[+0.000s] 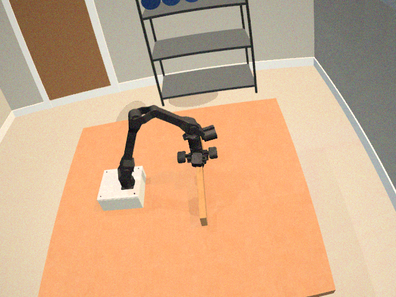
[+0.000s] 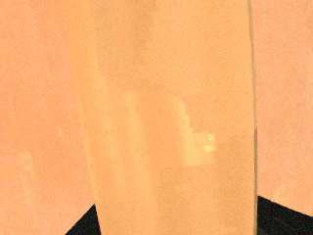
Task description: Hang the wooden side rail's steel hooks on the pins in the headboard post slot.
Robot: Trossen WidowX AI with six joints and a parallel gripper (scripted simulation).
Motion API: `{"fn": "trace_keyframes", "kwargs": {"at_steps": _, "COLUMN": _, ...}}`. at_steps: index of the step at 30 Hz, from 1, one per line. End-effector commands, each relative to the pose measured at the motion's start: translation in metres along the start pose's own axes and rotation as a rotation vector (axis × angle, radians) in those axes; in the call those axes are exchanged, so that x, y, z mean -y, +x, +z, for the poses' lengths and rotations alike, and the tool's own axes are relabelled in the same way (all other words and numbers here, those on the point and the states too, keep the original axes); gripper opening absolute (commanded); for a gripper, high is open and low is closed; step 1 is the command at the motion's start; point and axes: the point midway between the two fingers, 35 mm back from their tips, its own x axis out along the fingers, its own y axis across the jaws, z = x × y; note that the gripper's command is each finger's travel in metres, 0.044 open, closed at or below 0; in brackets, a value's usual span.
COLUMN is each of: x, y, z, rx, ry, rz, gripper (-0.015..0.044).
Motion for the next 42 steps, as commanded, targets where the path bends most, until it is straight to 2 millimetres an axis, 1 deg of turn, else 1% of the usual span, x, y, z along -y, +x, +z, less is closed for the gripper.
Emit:
{"fn": "trace_keyframes", "kwargs": {"at_steps": 1, "x": -0.0009, "y": -0.0031, "z": -0.0013, "rx": -0.004, "ry": 0.004, "rz": 0.005, "gripper": 0.0}}
{"fn": "trace_keyframes", "kwargs": {"at_steps": 42, "x": -0.0017, "y": -0.0013, "z": -0.0059, "rx": -0.004, "ry": 0.004, "rz": 0.005, "gripper": 0.0}}
